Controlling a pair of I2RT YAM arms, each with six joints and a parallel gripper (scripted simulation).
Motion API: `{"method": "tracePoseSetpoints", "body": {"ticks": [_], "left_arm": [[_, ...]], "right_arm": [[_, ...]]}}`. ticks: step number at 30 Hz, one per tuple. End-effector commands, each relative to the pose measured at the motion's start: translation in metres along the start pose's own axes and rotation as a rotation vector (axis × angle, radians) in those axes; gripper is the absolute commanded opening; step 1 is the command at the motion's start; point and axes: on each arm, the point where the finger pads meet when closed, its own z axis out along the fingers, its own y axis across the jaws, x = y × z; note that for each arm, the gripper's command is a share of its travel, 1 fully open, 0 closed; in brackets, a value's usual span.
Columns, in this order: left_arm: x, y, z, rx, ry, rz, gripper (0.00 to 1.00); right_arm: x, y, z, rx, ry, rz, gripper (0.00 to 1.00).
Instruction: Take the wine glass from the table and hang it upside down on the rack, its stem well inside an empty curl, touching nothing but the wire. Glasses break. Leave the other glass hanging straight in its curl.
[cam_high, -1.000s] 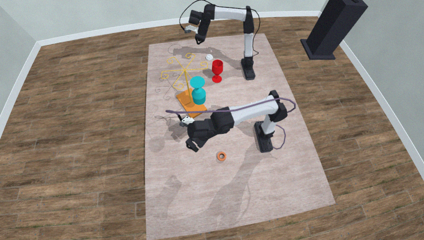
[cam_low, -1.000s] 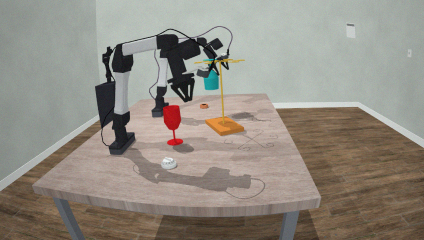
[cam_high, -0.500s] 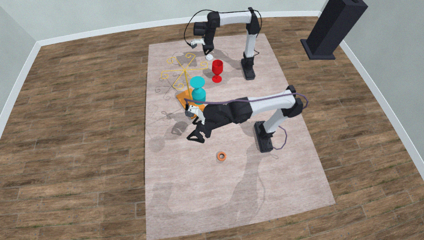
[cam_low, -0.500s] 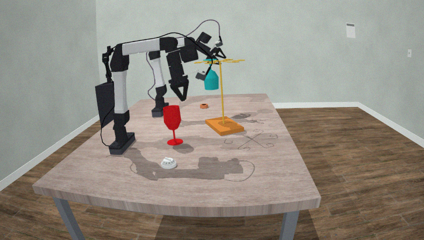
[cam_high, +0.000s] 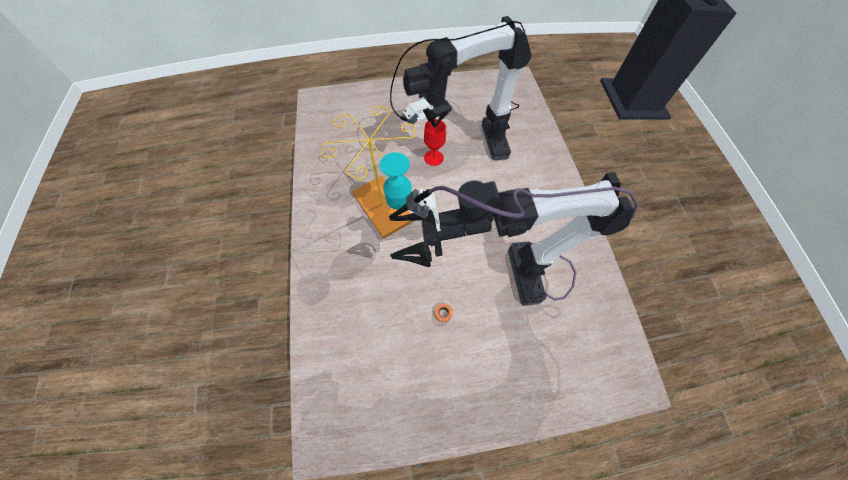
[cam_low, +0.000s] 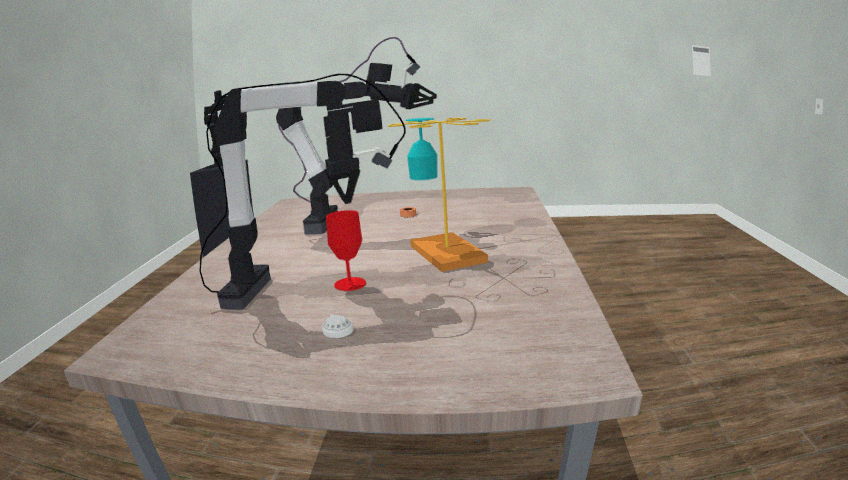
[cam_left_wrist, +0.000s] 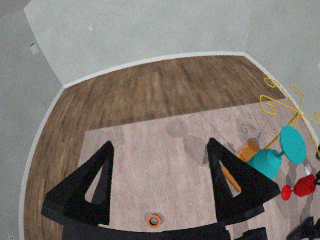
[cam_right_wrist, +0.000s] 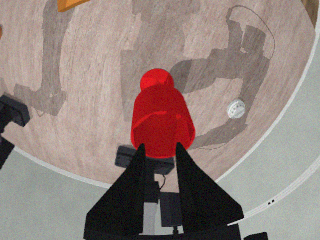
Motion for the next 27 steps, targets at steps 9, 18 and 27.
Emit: {"method": "tracePoseSetpoints", "body": {"ticks": [9,18,27], "left_arm": [[-0.026,-0.003,-0.021,-0.035,-0.206,-0.166,1.0],[-0.032,0.001,-0.025,-0.036,-0.213,-0.151,1.0],[-0.04,0.0,-0.028,-0.023,-0.224,-0.142,1.0]], "right_arm": [[0.021,0.03,-0.001,-0.037,0.031,-0.138,0.31],[0.015,0.027,-0.004,-0.013,0.005,-0.14,0.31],[0.016,0.031,0.012,-0.034,0.011,-0.144,0.31]]}}
